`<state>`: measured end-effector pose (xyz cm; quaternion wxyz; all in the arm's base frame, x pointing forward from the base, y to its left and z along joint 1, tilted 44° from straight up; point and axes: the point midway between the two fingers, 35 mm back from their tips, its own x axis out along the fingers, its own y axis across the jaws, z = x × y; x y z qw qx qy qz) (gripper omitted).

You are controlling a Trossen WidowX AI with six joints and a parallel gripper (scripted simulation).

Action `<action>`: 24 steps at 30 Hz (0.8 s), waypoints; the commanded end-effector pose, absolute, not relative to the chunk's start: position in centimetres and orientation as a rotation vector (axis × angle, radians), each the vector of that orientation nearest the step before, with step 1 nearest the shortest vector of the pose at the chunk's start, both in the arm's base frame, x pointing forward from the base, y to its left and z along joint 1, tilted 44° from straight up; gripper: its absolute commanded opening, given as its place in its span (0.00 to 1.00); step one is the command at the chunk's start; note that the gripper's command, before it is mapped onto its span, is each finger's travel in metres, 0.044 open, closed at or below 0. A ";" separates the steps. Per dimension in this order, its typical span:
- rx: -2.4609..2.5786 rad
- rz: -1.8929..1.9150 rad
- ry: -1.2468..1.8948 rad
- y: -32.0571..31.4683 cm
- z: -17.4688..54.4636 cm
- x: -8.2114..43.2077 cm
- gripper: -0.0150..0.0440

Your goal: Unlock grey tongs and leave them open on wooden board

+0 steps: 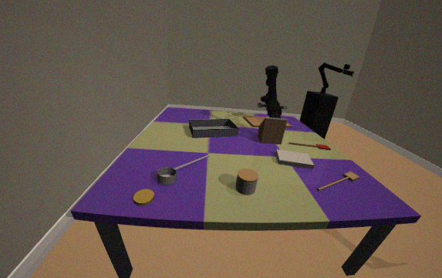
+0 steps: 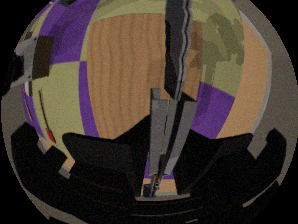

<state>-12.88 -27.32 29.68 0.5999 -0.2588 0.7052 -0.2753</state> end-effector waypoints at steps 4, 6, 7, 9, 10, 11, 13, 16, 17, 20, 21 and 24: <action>-0.595 -0.641 1.640 -28.2 28.9 -13.2 0.00; -0.595 -0.641 1.640 -28.4 28.6 -13.2 0.00; -0.595 -0.641 1.640 -28.5 28.5 -13.3 0.00; -0.595 -0.642 1.640 -28.7 28.3 -13.3 0.00; -0.595 -0.642 1.640 -28.8 28.2 -13.3 0.00; -0.595 -0.642 1.640 -29.0 28.0 -13.3 0.00; -0.595 -0.642 1.640 -29.2 27.8 -13.4 0.00; -0.595 -0.642 1.640 -29.5 27.4 -13.4 0.00; -0.595 -0.642 1.640 -29.6 27.3 -13.4 0.00; -0.596 -0.642 1.639 -29.9 27.0 -13.5 0.00; -0.596 -0.642 1.639 -30.0 26.8 -13.5 0.00; -0.596 -0.642 1.639 -30.3 26.5 -13.5 0.00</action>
